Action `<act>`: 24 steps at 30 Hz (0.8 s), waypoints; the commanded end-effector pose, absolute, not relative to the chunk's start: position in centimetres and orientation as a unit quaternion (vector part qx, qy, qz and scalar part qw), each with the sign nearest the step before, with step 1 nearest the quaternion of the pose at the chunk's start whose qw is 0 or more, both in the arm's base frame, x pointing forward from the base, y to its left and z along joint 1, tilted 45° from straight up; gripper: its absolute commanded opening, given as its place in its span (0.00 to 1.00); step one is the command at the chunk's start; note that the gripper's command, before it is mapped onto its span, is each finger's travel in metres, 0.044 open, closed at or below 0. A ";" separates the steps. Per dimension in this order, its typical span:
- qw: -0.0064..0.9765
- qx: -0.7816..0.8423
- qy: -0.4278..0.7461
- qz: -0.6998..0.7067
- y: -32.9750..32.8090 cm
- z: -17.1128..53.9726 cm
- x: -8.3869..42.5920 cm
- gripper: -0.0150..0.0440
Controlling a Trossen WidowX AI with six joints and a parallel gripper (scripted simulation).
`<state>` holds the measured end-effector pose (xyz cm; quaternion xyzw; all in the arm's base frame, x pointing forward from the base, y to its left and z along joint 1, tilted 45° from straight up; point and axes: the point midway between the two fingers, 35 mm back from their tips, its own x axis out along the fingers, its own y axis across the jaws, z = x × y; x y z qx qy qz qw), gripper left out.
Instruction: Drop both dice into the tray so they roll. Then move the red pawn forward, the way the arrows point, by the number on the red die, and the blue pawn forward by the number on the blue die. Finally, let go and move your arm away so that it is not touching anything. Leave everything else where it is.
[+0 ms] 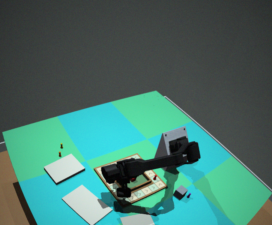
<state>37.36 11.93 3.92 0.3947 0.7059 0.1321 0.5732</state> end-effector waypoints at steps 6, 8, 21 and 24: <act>0.587 0.390 0.695 0.139 9.1 5.8 37.1 1.00; 0.604 0.367 0.691 0.154 6.3 5.6 35.1 1.00; 0.657 0.241 0.652 0.290 -2.2 5.2 19.0 1.00; 0.646 0.282 0.670 0.235 -1.2 5.1 24.8 1.00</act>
